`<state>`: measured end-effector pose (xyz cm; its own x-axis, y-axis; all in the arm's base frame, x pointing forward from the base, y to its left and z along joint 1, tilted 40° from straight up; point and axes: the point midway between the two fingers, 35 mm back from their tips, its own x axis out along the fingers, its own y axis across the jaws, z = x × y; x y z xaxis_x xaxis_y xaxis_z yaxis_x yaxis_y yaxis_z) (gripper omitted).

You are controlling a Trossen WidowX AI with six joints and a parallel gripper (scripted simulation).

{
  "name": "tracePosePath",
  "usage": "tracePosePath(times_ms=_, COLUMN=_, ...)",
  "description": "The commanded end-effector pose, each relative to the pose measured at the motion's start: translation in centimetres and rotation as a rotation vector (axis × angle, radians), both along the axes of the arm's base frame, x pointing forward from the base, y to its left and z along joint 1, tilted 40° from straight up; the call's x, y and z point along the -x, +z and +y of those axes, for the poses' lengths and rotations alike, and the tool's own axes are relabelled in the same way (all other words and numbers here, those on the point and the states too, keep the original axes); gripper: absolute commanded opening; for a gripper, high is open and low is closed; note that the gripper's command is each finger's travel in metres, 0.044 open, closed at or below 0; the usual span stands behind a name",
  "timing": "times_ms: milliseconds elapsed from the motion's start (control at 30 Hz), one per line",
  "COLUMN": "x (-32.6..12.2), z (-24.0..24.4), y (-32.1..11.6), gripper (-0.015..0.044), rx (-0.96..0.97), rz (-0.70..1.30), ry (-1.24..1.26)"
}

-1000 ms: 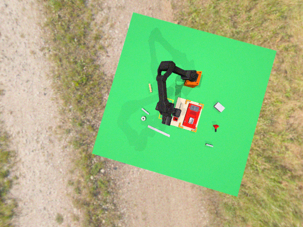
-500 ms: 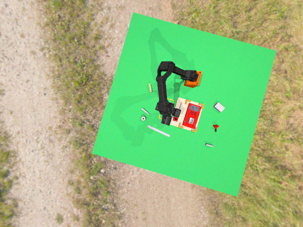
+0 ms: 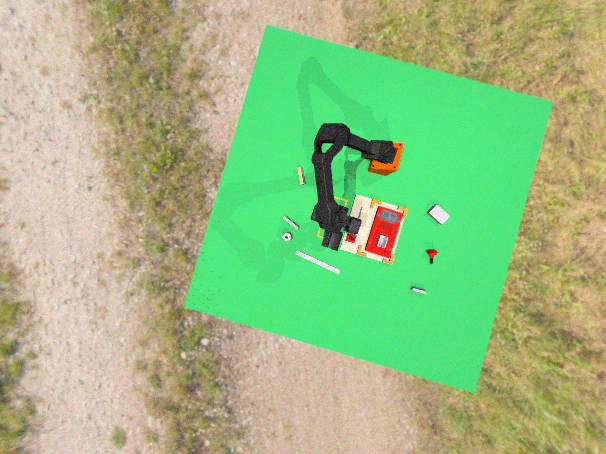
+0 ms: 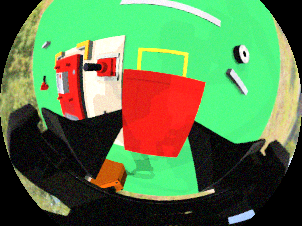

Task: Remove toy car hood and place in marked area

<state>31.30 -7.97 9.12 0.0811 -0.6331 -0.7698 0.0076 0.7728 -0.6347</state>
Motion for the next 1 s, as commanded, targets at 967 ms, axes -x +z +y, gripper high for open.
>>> tracePosePath(times_ms=967, x=0.1, z=-1.3, y=-1.6, gripper=0.0, rx=0.005, rz=0.008, ry=0.005)
